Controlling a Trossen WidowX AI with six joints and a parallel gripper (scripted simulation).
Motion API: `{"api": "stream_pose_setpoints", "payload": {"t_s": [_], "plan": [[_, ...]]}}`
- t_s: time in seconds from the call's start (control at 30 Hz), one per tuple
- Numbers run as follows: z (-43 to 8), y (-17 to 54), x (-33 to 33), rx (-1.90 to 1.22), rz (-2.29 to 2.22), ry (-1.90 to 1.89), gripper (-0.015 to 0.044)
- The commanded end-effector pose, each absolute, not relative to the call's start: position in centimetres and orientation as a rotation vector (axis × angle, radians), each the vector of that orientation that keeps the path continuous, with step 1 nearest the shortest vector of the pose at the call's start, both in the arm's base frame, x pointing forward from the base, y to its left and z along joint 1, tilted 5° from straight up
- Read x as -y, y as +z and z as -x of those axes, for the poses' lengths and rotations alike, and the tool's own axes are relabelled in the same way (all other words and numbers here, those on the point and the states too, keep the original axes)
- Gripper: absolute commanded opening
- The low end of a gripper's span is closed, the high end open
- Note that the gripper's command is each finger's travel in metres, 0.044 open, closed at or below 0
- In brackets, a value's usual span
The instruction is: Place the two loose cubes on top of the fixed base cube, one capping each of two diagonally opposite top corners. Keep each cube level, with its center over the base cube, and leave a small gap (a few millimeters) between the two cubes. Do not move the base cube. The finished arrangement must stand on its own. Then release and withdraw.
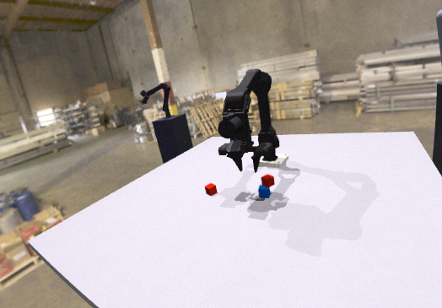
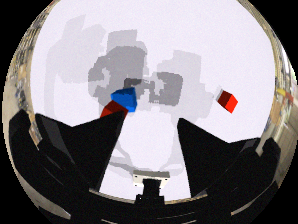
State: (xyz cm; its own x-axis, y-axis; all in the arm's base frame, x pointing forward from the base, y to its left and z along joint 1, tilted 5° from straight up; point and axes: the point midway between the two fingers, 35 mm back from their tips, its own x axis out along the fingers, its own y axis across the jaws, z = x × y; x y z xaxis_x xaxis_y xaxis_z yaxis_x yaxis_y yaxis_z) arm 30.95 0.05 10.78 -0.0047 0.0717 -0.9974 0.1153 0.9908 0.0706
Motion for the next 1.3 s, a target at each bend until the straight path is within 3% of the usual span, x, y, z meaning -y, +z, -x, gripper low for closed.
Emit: {"api": "stream_pose_setpoints", "payload": {"t_s": [0.0,0.9,1.27], "plan": [[-31.6,11.1,2.1,-1.572,-0.017,0.085,0.0265],[-31.0,12.6,17.1,-1.376,0.795,0.876,0.0265],[-31.0,11.5,17.4,-1.367,0.814,0.894,0.0265]]}}
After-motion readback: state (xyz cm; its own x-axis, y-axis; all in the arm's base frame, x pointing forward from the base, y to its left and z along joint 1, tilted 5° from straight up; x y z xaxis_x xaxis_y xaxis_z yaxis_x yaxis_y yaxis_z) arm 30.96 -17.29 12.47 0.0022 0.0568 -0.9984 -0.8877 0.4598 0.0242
